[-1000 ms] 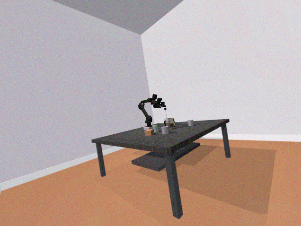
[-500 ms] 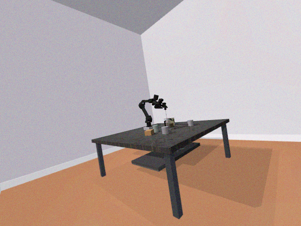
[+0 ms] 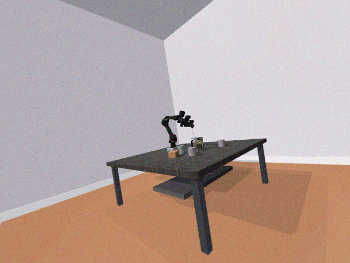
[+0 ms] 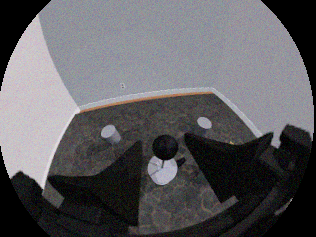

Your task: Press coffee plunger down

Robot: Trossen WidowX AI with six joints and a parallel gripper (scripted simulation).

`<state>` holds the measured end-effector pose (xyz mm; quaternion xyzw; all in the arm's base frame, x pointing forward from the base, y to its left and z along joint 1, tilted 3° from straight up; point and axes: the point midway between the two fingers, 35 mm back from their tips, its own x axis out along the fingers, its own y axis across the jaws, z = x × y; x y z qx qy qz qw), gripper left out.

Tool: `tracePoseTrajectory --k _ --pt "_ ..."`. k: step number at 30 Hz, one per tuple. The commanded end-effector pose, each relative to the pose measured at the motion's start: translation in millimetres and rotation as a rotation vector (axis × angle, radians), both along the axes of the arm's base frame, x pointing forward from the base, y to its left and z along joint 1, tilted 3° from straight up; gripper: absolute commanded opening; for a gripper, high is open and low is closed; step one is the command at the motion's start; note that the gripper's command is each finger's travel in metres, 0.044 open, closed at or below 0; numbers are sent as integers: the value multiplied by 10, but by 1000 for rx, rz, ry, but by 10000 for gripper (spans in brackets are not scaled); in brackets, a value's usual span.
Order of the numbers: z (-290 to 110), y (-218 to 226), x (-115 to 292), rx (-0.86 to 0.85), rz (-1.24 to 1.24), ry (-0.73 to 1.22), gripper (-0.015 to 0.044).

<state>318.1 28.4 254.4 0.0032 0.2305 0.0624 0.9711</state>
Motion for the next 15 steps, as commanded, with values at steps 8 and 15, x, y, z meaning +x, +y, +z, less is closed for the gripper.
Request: tracePoseTrajectory --k 8,15 --pt "-22 -6 1 -1 -5 4 116" --pt "-48 -4 8 -1 -5 4 116"
